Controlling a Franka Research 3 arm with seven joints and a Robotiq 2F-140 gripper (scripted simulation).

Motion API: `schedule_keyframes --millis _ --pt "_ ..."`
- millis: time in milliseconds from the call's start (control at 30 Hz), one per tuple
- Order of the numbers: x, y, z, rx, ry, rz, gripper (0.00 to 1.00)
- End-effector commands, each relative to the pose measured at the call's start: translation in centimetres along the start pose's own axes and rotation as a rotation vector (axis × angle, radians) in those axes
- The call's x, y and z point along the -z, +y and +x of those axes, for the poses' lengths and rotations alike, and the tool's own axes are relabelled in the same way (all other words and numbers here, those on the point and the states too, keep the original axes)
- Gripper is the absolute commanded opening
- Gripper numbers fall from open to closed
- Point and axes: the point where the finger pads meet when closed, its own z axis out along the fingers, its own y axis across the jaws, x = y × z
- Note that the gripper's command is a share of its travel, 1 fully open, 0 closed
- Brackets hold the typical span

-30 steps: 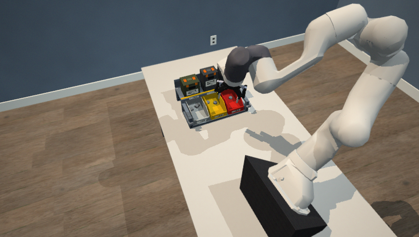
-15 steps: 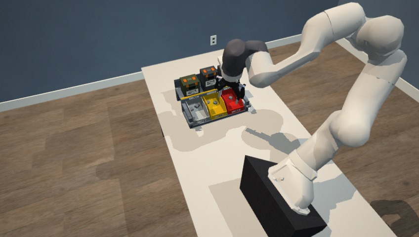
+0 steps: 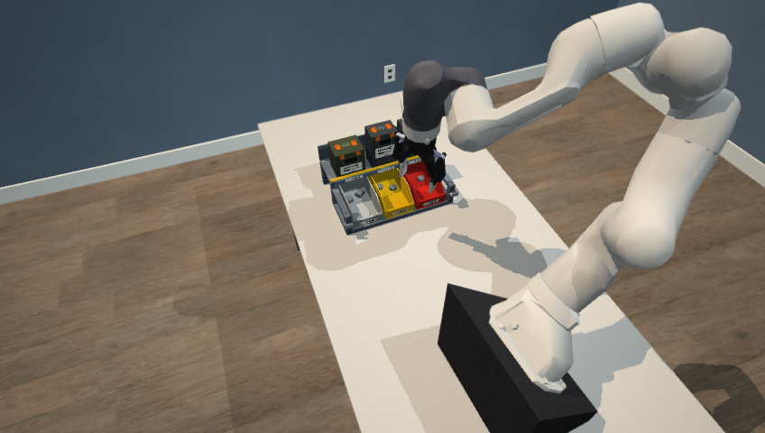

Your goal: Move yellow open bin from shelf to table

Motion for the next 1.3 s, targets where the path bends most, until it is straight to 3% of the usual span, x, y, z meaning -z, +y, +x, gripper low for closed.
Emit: schedule_keyframes --millis 0,333,500,900,1067,1267 --pt "-0.25 0.45 0.01 -0.136 -0.027 -0.040 0.57" --pt "-0.25 0.45 0.01 -0.136 -0.027 -0.040 0.57" --pt "-0.23 0.43 -0.03 -0.338 -0.100 -0.107 0.57" --pt "-0.23 0.43 -0.03 -0.338 -0.100 -0.107 0.57" --pt "-0.20 0.41 -0.07 -0.542 -0.165 -0.170 0.57" --pt "-0.20 0.41 -0.07 -0.542 -0.165 -0.170 0.57"
